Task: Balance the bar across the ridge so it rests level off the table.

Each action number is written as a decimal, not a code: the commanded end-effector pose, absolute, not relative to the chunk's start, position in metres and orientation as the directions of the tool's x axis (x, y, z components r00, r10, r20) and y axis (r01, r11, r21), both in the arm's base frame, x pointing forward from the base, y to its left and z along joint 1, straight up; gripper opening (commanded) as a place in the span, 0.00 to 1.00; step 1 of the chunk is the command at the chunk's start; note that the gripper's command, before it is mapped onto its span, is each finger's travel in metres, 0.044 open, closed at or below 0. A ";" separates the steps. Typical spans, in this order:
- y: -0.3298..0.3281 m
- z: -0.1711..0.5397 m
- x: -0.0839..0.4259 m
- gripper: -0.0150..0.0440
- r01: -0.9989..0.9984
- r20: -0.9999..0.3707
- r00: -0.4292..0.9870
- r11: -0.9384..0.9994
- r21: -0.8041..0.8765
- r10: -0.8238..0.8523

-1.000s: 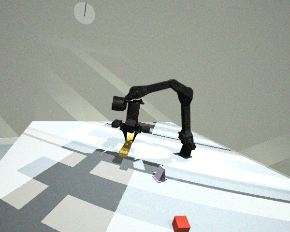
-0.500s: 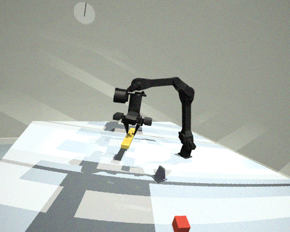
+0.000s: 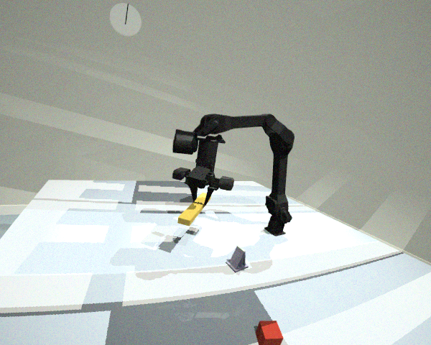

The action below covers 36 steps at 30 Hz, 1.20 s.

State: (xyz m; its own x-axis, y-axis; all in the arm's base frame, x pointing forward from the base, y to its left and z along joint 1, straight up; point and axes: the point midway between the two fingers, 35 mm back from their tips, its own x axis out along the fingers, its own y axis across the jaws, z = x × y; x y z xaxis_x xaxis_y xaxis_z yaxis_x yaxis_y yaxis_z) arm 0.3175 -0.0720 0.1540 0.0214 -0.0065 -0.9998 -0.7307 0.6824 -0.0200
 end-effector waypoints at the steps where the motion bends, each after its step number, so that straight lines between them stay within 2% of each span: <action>1: -0.055 0.158 0.315 0.25 -0.679 -0.999 0.031 0.734 -0.025 -0.005; 36: 0.073 0.157 0.265 0.25 -0.201 -1.000 0.027 0.980 0.002 0.007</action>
